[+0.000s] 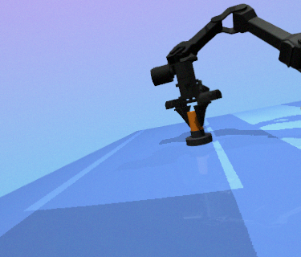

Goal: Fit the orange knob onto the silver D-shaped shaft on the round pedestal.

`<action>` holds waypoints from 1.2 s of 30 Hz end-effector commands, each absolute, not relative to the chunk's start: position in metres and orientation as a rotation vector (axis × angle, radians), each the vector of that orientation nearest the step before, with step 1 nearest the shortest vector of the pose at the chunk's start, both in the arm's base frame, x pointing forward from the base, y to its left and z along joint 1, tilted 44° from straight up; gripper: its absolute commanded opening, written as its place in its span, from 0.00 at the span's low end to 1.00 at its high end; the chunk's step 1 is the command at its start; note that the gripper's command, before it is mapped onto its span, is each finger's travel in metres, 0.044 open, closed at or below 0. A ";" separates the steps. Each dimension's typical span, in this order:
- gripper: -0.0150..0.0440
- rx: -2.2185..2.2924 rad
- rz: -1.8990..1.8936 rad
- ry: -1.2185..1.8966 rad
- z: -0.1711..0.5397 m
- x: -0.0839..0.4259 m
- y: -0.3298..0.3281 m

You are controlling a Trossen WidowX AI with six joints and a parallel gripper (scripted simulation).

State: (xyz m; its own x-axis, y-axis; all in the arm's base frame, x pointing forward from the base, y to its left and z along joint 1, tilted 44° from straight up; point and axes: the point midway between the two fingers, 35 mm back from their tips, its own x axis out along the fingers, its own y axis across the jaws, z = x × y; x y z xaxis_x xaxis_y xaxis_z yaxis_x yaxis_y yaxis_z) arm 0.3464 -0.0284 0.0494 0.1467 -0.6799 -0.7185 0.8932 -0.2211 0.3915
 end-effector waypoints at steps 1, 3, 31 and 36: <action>0.25 1.027 -1.480 0.277 0.050 0.346 -0.028; 0.30 1.027 -1.480 0.277 0.050 0.346 -0.028; 1.00 1.029 -1.481 0.283 0.110 0.335 0.032; 1.00 1.028 -1.481 0.282 0.116 0.334 0.041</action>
